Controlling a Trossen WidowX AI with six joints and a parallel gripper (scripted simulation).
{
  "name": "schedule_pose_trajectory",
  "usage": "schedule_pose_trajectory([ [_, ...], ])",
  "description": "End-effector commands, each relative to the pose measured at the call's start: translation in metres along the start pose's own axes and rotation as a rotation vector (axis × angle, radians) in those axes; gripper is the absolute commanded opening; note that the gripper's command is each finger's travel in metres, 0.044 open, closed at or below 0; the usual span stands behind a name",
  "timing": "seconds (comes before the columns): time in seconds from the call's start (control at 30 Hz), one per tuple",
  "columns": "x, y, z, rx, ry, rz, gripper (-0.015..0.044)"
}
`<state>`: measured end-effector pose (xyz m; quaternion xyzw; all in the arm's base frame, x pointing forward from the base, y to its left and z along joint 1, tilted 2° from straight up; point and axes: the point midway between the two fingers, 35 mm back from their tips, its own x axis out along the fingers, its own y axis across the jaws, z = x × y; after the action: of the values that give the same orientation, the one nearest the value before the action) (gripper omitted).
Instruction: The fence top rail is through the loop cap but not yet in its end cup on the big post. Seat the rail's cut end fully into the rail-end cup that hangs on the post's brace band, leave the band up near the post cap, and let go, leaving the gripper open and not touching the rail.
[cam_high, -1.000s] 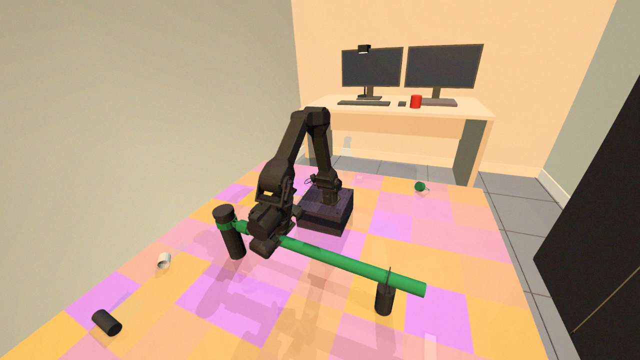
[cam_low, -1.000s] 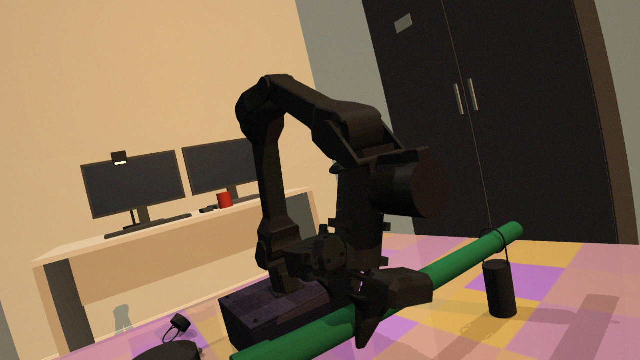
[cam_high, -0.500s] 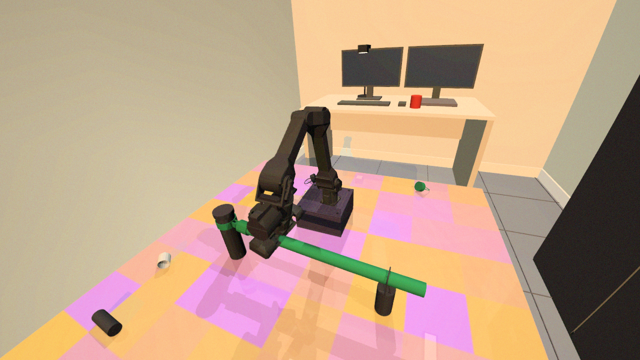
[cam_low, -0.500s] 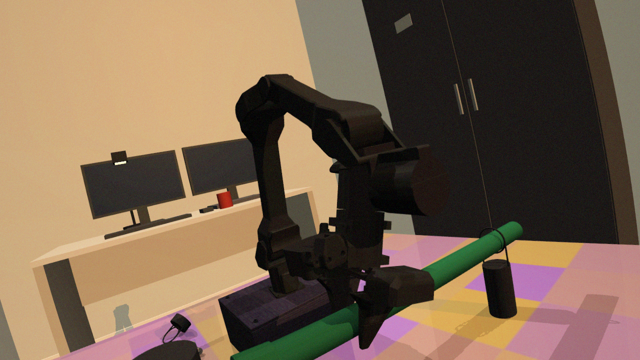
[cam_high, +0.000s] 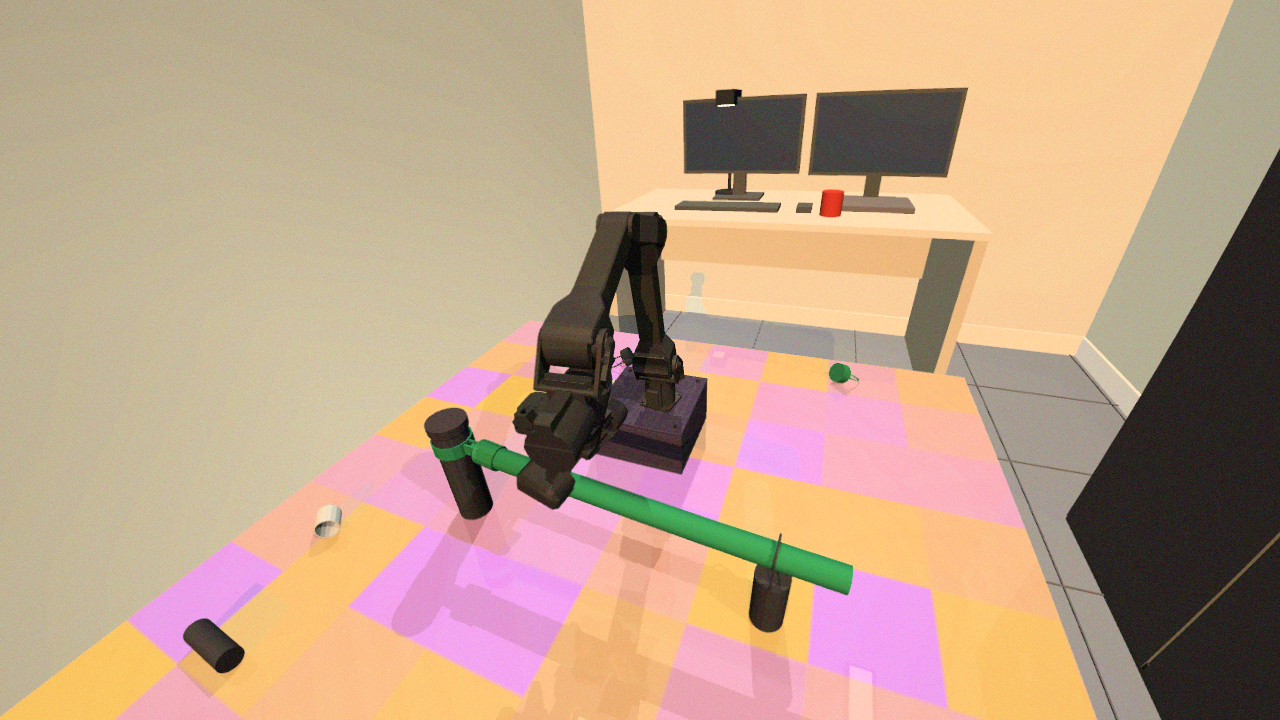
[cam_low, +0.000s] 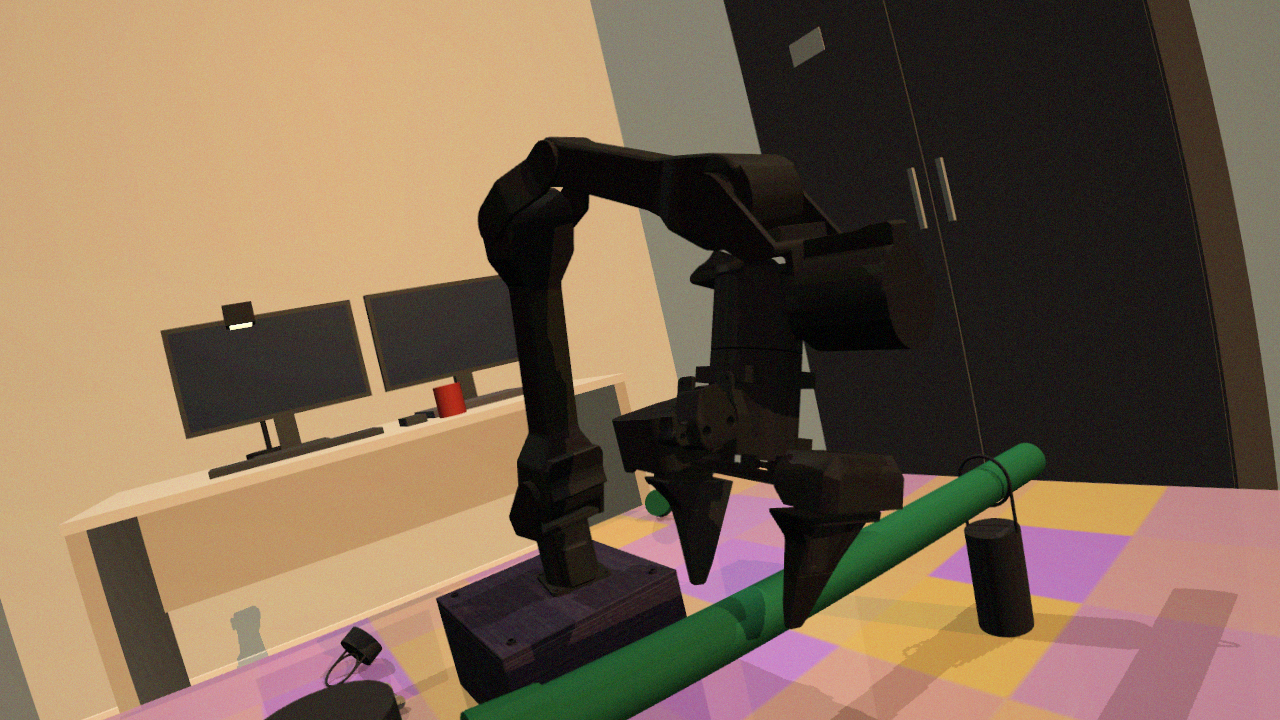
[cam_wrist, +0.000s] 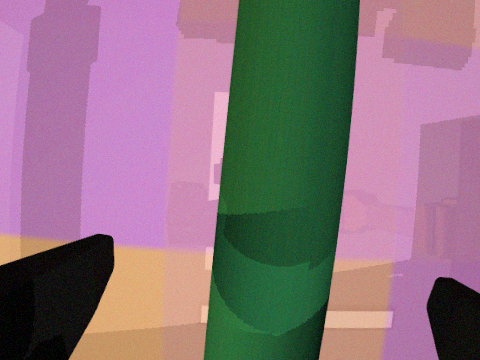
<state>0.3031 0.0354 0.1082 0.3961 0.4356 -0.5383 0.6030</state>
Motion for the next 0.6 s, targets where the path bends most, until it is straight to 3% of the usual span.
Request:
schedule_pose_trajectory([
  [0.0,-0.002,0.000,0.000,0.000,0.000,0.000,0.0440],
  [0.23,-0.048,-0.004,0.001,0.000,0.001,0.000,0.0440],
  [0.57,-0.049,-0.005,0.001,0.000,0.001,0.000,0.0440],
])
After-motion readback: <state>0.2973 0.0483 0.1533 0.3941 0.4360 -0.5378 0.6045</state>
